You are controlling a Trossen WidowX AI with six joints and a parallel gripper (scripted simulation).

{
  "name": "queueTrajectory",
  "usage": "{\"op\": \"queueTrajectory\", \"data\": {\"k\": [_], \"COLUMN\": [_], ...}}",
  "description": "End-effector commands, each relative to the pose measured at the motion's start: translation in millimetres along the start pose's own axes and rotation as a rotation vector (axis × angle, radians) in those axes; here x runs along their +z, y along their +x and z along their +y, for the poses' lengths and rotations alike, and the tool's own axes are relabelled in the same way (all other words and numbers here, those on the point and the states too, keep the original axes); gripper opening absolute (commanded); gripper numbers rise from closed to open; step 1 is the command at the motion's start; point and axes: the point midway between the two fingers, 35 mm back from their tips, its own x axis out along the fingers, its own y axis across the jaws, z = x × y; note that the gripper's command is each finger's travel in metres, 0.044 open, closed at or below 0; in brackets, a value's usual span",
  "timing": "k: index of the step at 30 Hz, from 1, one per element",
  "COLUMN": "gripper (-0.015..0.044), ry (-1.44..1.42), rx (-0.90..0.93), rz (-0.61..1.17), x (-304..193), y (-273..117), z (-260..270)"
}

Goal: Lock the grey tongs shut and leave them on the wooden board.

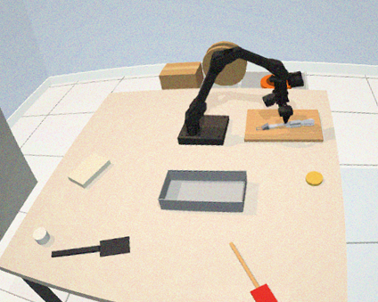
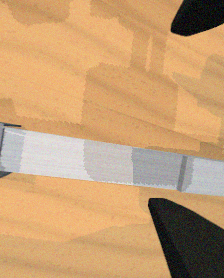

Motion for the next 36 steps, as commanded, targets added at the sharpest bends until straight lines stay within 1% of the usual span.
{"op": "queueTrajectory", "data": {"k": [1, 4, 9, 13, 20, 26, 36], "gripper": [0.0440, 0.0440, 0.0440, 0.0440, 0.0440, 0.0440, 0.0440], "ry": [-0.005, -0.018, -0.044, -0.061, -0.062, -0.066, -0.066], "rx": [0.002, 0.004, 0.009, 0.013, 0.012, 0.008, 0.008], "rz": [-0.006, -0.020, -0.049, -0.067, -0.066, -0.051, -0.050], "x": [10.7, 36.5, 93.0, 134.2, 135.5, 132.9, 133.0], "y": [-14.3, -43.3, -91.3, -116.8, -123.4, -163.5, -165.3], "z": [-4.2, -12.6, -24.4, -28.9, -29.2, -29.6, -29.6]}}
